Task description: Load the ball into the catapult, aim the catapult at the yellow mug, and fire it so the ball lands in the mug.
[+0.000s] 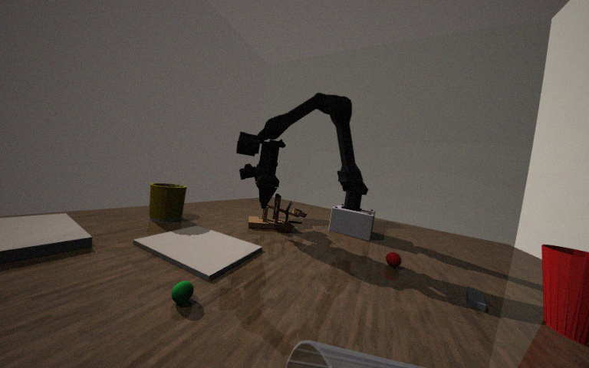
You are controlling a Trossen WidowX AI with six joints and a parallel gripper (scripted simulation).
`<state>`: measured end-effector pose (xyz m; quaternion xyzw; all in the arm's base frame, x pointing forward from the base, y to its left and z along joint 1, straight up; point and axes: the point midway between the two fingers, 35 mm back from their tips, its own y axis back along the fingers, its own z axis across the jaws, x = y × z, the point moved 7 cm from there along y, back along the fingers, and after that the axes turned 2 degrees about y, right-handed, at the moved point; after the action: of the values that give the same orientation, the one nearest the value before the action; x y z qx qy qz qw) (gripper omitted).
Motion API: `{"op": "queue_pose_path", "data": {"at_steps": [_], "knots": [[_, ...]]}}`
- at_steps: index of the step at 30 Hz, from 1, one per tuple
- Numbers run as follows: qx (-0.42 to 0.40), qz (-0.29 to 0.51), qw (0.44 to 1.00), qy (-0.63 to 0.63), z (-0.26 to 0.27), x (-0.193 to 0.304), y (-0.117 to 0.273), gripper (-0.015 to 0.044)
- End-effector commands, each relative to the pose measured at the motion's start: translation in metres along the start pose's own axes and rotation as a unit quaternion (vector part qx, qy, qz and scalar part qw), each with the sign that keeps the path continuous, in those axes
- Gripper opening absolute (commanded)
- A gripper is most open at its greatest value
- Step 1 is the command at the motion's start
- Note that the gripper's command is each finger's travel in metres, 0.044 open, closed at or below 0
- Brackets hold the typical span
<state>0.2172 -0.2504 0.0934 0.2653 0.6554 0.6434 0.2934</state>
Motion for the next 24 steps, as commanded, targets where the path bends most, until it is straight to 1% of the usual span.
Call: {"op": "queue_pose_path", "data": {"at_steps": [1,15,24], "knots": [[0.000,0.008,1.000,-0.002,0.000,0.002,-0.012,0.0440],[0.000,0.008,1.000,-0.002,0.000,0.004,-0.034,0.0440],[0.000,0.008,1.000,-0.002,0.000,0.004,-0.035,0.0440]]}}
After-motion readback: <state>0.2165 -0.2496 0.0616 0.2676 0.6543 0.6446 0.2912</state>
